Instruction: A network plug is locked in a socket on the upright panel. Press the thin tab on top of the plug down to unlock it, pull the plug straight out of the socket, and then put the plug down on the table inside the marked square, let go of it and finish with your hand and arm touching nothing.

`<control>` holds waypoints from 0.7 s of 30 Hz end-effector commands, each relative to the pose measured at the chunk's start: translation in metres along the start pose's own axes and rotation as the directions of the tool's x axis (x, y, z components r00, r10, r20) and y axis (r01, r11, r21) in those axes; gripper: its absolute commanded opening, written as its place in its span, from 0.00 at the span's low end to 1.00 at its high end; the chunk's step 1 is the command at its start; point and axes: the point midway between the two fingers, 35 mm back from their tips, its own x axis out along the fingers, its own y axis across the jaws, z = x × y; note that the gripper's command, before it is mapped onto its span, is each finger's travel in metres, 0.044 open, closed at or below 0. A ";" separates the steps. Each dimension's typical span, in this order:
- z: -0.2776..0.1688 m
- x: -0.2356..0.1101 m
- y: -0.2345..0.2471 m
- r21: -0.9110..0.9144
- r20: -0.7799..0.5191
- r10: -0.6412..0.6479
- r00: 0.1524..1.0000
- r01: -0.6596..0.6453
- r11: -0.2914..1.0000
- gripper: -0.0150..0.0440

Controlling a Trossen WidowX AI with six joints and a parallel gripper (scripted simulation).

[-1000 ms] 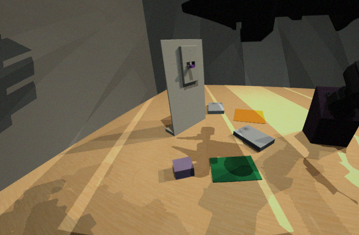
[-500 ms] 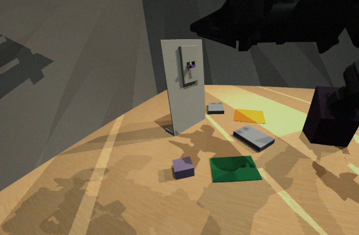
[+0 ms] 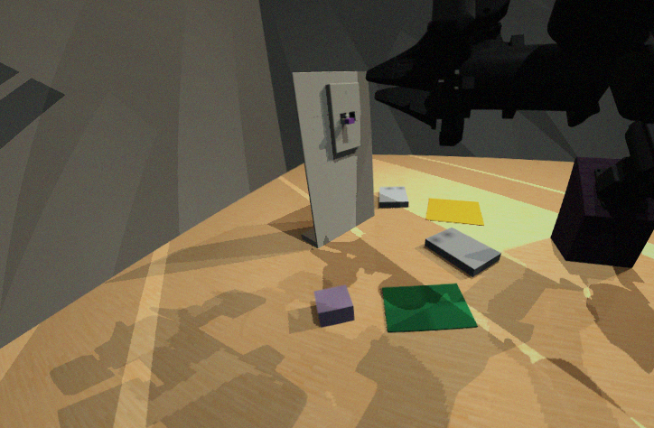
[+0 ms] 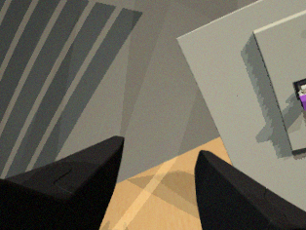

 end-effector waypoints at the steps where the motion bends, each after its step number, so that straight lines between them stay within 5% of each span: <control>1: 0.000 -0.004 -0.017 0.160 0.011 -0.022 1.000 0.020 0.987 0.52; 21: -0.001 -0.027 -0.072 0.749 0.050 -0.082 0.995 0.017 0.663 0.52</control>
